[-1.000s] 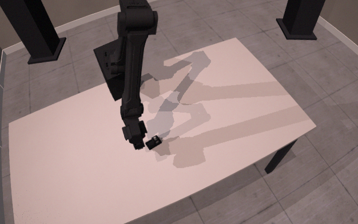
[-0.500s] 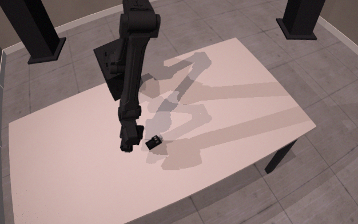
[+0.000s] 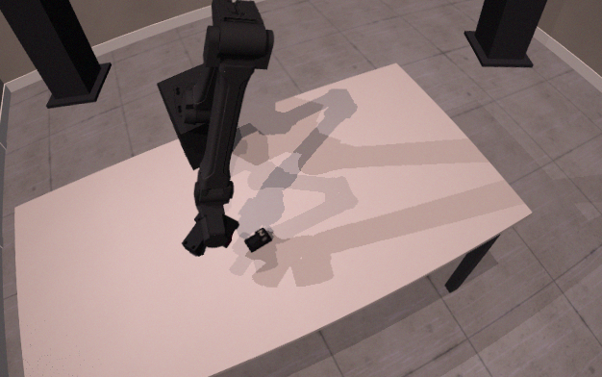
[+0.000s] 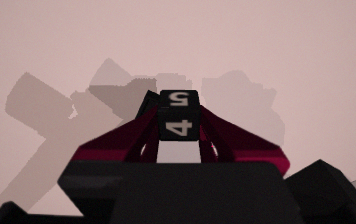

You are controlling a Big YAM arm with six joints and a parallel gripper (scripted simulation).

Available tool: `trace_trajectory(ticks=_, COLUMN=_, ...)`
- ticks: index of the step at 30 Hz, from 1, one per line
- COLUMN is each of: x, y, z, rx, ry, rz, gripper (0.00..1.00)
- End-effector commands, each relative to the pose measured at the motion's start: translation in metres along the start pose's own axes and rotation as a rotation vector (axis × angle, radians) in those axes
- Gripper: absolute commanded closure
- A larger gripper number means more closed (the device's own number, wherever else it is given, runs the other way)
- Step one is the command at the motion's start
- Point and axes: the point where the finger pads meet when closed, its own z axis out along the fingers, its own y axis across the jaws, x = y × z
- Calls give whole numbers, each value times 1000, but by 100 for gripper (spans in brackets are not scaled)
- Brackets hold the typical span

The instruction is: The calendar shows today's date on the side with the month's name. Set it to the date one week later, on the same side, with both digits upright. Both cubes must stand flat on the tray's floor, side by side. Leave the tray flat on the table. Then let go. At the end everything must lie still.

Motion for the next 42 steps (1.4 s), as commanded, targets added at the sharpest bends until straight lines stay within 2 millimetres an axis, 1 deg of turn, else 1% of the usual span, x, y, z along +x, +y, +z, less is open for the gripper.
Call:
trace_trajectory(ticks=1, x=-12, y=-3, z=-1, rx=-5, ry=-31, rz=177, gripper=75)
trace_trajectory(ticks=5, x=-18, y=-3, z=-1, rx=-12, ry=-34, rz=307, gripper=75)
trace_trajectory(ticks=8, x=-18, y=-3, z=-1, rx=-12, ry=-34, rz=313, gripper=75)
trace_trajectory(ticks=9, x=-18, y=-4, z=-4, rx=-17, ry=-42, rz=346, gripper=75)
trace_trajectory(ticks=12, x=-20, y=-7, z=-1, rx=-11, ry=-33, rz=431, gripper=75)
trace_trajectory(ticks=15, x=-22, y=-6, z=-2, rx=-16, ry=-37, rz=471, gripper=75)
trace_trajectory(ticks=32, x=-23, y=-6, z=-3, rx=-20, ry=-39, rz=485, gripper=75)
trace_trajectory(ticks=34, x=-22, y=-8, z=-1, rx=-13, ry=-35, rz=488, gripper=75)
trace_trajectory(ticks=38, x=-16, y=-1, z=6, rx=-18, ry=-18, rz=474, gripper=75)
trace_trajectory(ticks=42, x=-13, y=-4, z=11, rx=-13, ry=-15, rz=476, gripper=75)
